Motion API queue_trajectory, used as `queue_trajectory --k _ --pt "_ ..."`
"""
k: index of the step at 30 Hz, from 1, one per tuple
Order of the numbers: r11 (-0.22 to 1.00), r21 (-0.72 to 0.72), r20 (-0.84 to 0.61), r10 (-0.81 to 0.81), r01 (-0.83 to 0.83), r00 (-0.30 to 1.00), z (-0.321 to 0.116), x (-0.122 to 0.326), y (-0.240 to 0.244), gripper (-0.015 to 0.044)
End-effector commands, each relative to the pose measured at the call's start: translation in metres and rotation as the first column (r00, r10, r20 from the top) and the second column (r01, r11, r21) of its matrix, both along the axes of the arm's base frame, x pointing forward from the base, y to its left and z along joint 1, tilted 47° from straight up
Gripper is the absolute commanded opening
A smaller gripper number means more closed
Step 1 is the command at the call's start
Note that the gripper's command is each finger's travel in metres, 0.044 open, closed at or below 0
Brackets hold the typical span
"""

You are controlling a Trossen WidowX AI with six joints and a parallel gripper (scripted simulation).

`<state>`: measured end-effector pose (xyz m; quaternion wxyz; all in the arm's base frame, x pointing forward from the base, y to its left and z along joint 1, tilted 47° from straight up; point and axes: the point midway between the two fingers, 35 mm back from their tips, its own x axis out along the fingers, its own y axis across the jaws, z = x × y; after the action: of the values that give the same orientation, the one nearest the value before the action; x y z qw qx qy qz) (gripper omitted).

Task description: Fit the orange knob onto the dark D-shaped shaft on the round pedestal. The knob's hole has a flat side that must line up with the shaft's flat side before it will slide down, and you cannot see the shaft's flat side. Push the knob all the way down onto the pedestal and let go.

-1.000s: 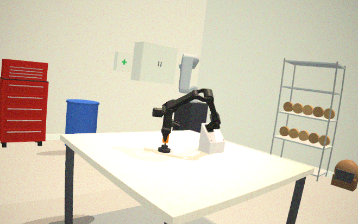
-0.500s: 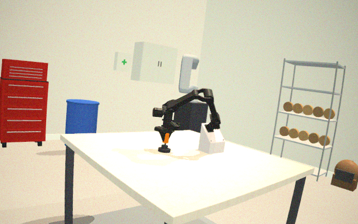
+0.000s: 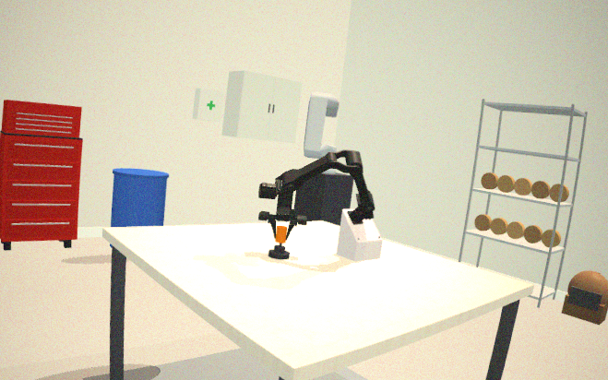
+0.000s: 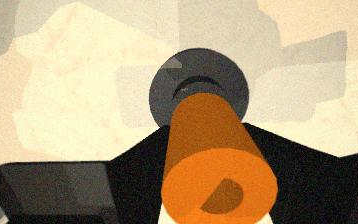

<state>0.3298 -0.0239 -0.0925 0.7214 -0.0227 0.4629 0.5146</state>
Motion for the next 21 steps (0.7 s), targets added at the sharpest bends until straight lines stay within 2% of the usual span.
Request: queue_trajectory --k 1,6,12,15,21 --pt "0.97 -0.018 -0.252 -0.24 0.244 0.938 0.0019 0.0004 -0.0012 0.0" --pt "0.886 -0.092 -0.472 -0.441 0.455 0.763 0.0035 -0.0003 -0.0014 0.0" --pt "0.733 -0.239 -0.66 -0.603 0.636 0.447 0.0047 -0.0027 -0.0004 0.0" --pt "0.713 -0.259 -0.676 -0.616 0.651 0.406 0.0041 -0.0036 0.0006 0.0" --pt "0.713 -0.259 -0.676 -0.616 0.651 0.406 0.0039 -0.0044 0.0017 0.0"
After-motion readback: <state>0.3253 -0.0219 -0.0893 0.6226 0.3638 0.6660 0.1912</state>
